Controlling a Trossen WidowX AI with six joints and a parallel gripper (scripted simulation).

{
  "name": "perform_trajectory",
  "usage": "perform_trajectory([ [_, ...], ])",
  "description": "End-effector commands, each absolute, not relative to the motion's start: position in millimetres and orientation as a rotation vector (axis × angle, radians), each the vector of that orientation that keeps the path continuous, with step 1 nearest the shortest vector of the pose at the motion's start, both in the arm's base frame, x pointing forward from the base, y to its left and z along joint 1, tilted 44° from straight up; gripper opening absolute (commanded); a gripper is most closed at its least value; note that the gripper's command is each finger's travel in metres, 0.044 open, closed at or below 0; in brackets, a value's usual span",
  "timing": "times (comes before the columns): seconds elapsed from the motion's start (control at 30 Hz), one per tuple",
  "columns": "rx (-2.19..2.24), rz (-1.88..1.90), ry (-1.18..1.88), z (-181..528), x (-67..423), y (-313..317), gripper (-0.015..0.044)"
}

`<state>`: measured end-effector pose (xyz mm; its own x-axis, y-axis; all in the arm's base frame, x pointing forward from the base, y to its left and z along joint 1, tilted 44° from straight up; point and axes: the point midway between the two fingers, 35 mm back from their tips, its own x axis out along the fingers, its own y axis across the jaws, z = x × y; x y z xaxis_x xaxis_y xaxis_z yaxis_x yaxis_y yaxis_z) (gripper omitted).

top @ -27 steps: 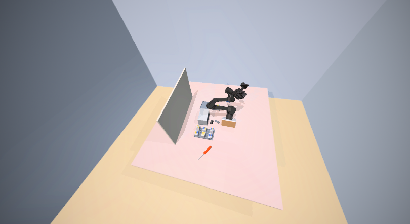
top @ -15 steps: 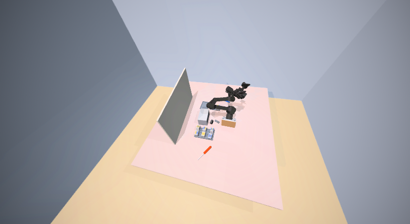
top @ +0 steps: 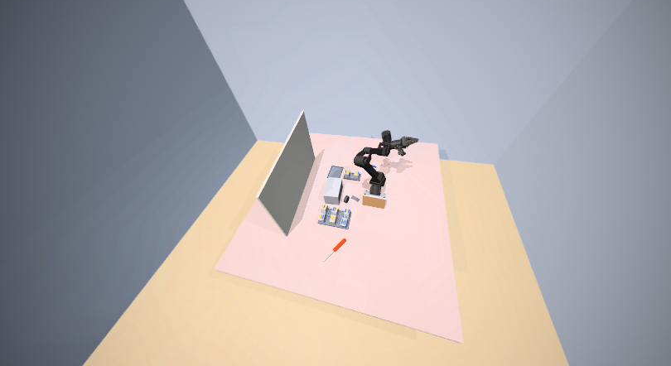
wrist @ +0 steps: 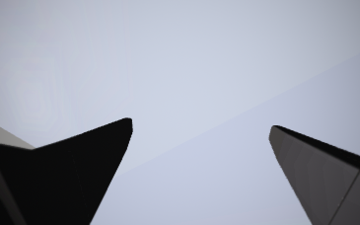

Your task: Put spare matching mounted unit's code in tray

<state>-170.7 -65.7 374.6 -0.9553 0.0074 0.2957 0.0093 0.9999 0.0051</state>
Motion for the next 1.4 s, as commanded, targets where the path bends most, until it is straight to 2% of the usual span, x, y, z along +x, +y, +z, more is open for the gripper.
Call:
perform_trajectory([
  [0.0, 0.296, -0.380, -2.814, 377, -161, -129, 0.0440],
  [0.3, 0.841, -1.045, -2.397, 369, -91, -240, 0.0440],
  [0.5, 1.081, -1.381, -1.884, 352, -11, -293, 0.0440],
  [0.7, 1.171, -1.547, -1.324, 331, 81, -315, 0.0440],
  [1.03, 1.055, -1.568, -0.433, 280, 233, -287, 0.0440],
  [1.37, 0.703, -1.366, 0.327, 213, 347, -191, 0.0440],
])
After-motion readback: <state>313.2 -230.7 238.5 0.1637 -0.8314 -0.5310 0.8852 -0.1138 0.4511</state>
